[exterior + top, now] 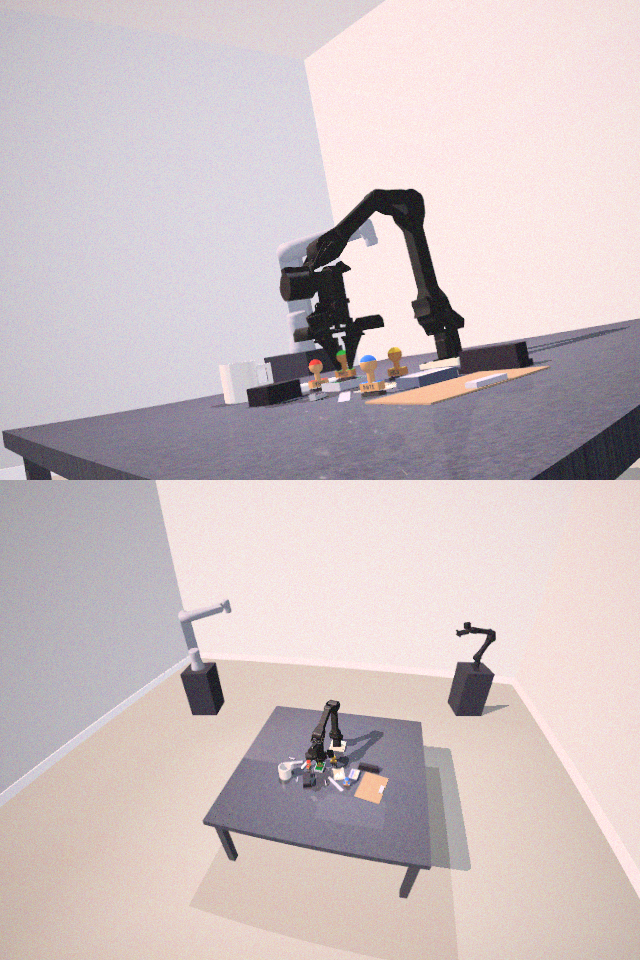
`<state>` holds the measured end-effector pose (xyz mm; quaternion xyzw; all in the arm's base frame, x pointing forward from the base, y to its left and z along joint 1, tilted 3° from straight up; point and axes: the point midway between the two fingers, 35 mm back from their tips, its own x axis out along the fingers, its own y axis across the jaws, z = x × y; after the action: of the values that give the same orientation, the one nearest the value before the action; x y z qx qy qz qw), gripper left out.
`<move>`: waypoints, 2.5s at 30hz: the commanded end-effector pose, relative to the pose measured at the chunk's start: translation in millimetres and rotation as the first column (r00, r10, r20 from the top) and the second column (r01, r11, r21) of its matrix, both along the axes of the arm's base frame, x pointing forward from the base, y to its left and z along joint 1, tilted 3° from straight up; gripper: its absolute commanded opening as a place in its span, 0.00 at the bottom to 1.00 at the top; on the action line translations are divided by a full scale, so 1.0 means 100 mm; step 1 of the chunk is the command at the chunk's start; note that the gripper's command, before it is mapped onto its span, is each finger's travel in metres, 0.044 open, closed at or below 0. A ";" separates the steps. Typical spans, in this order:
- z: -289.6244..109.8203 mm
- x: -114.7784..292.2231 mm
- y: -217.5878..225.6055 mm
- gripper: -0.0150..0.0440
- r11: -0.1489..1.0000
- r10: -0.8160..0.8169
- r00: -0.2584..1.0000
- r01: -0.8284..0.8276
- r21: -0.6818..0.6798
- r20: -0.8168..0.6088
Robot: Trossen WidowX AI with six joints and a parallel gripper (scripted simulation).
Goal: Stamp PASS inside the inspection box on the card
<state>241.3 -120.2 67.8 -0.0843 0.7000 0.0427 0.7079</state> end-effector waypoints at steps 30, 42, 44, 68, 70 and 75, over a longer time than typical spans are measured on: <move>0.31 0.01 0.02 0.25 1.000 0.001 1.000 -0.001 0.004 0.001; 0.51 0.00 0.03 0.25 1.000 0.001 1.000 -0.001 0.004 0.001; 0.54 0.00 0.03 0.25 1.000 0.001 1.000 -0.001 0.004 0.001; 0.55 0.39 0.61 0.25 0.763 0.646 0.763 -0.646 0.009 -0.031; 0.55 0.43 0.68 0.25 0.717 0.697 0.717 -0.697 0.011 -0.034; 0.54 0.50 0.84 0.25 0.588 0.808 0.587 -0.809 0.015 -0.040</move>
<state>286.1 -46.2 121.2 -0.3638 0.6193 0.3288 0.6132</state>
